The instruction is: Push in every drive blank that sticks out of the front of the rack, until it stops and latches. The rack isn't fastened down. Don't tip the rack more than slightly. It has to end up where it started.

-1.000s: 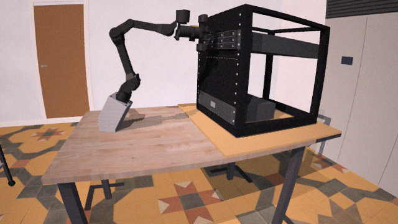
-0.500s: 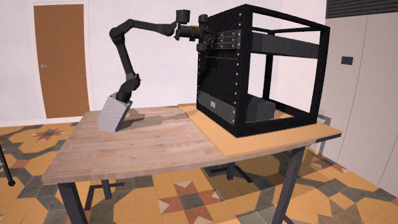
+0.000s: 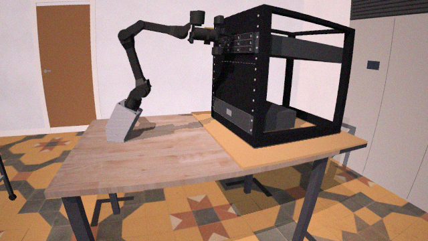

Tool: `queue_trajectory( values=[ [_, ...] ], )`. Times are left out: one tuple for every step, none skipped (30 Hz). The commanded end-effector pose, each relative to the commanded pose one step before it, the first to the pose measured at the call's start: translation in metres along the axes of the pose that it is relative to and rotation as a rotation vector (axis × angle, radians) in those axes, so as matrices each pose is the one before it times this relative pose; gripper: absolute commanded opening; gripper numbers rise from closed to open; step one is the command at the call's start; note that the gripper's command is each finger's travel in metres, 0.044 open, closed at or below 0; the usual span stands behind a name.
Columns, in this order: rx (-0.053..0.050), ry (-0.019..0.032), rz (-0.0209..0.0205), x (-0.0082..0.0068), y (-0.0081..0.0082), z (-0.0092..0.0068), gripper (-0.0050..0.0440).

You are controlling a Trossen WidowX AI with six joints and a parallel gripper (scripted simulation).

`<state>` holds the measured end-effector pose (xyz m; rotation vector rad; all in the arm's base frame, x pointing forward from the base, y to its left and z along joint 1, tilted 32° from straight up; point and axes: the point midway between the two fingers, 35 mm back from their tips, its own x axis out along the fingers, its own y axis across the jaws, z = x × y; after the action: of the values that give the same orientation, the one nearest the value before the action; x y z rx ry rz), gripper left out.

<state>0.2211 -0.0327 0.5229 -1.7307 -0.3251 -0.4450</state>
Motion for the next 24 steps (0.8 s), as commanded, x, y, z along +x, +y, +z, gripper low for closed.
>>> queue_trajectory(
  values=[
    [-0.0123, 0.00347, -0.03242, -0.00135, -0.01486, -0.0004, -0.005],
    [0.0, 0.0, 0.0, 0.0, 0.0, 0.0, -0.005],
    [0.0, 0.0, 0.0, 0.0, 0.0, 0.0, -0.005],
    [0.0, 0.0, 0.0, 0.0, 0.0, 0.0, -0.005],
    [0.0, 0.0, 0.0, 0.0, 0.0, 0.0, -0.005],
    [0.0, 0.0, 0.0, 0.0, 0.0, 0.0, -0.005],
    [0.0, 0.0, 0.0, 0.0, 0.0, 0.0, -0.005],
    [0.0, 0.0, 0.0, 0.0, 0.0, 0.0, -0.005],
    [0.0, 0.0, 0.0, 0.0, 0.0, 0.0, -0.005],
    [0.0, 0.0, 0.0, 0.00003, 0.0, 0.0, -0.005],
    [0.0, 0.0, 0.0, 0.00019, 0.0, -0.00001, -0.005],
    [0.0, 0.0, 0.0, 0.0, 0.0, 0.0, -0.005],
    [0.0, 0.0, 0.0, 0.0, 0.0, 0.0, -0.005],
    [0.0, 0.0, 0.0, 0.0004, -0.00001, -0.00001, -0.005],
    [0.0, 0.0, 0.0, 0.00056, -0.00001, -0.00001, -0.005],
    [0.0, 0.0, 0.0, 0.00062, -0.00001, -0.00001, -0.005],
    [0.0, 0.0, 0.0, 0.00056, -0.00001, -0.00001, -0.005],
    [0.0, 0.0, 0.0, 0.0004, -0.00001, -0.00001, -0.005],
    [0.0, 0.0, 0.0, 0.0002, 0.0, 0.0, -0.005],
    [0.0, 0.0, 0.0, 0.00003, 0.0, 0.0, -0.005],
    [0.0, 0.0, 0.0, 0.0, 0.0, 0.0, -0.005],
    [0.0, 0.0, 0.0, 0.0, 0.0, 0.0, -0.005],
    [0.0, 0.0, 0.0, 0.0, 0.0, 0.0, -0.005],
    [0.0, 0.0, 0.0, 0.0, 0.0, 0.0, -0.005]
  ],
)
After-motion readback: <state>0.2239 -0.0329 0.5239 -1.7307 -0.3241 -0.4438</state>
